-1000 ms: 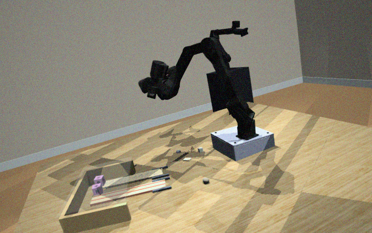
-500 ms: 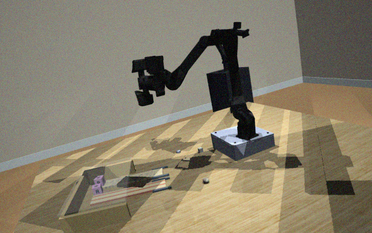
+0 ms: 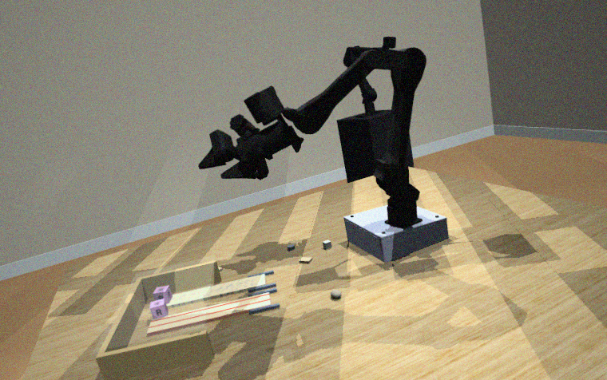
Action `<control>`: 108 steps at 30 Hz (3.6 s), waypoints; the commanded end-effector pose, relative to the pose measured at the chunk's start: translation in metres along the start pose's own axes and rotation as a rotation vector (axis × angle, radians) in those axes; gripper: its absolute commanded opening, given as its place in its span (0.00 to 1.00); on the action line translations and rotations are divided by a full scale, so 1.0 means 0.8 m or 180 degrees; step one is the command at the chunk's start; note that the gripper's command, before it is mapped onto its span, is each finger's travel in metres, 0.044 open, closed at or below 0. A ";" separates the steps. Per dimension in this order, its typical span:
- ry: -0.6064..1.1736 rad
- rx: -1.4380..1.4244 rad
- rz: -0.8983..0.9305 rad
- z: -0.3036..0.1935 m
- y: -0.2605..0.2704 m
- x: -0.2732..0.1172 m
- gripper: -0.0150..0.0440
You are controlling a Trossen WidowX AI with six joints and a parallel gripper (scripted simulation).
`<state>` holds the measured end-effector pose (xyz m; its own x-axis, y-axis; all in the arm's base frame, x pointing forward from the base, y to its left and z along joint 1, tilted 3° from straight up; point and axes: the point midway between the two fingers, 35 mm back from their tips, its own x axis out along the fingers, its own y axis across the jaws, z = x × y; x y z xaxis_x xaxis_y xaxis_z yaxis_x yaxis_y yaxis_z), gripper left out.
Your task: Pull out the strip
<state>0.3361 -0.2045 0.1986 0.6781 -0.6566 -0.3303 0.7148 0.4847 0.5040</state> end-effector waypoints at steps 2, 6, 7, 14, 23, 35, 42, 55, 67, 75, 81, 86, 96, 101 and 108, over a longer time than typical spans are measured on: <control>0.0972 -0.1639 0.0746 -0.093 0.029 -0.064 0.93; 0.1387 -0.2428 0.1265 -0.138 0.034 -0.105 0.93; 0.1429 -0.2512 0.1329 -0.143 0.034 -0.110 0.93; 0.1440 -0.2535 0.1347 -0.144 0.034 -0.111 0.93; 0.1440 -0.2535 0.1347 -0.144 0.034 -0.111 0.93; 0.2039 -0.2474 0.0928 -0.160 0.025 -0.073 0.67; 0.2953 -0.2476 0.0279 -0.180 -0.003 -0.022 0.35; 0.4119 -0.2414 -0.0496 -0.205 -0.055 0.023 0.25; 0.4119 -0.2414 -0.0496 -0.222 -0.066 0.032 0.25; 0.4119 -0.2414 -0.0496 -0.235 -0.074 0.039 0.25; 0.4119 -0.2414 -0.0496 -0.244 -0.080 0.043 0.25; 0.4119 -0.2414 -0.0496 -0.252 -0.086 0.047 0.25; 0.4119 -0.2414 -0.0496 -0.268 -0.098 0.053 0.25; 0.4119 -0.2414 -0.0496 -0.273 -0.102 0.054 0.25; 0.4119 -0.2414 -0.0496 -0.273 -0.102 0.054 0.25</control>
<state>0.3449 -0.1454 -0.0306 -0.0209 0.0281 -0.9994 0.4397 0.8980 0.0161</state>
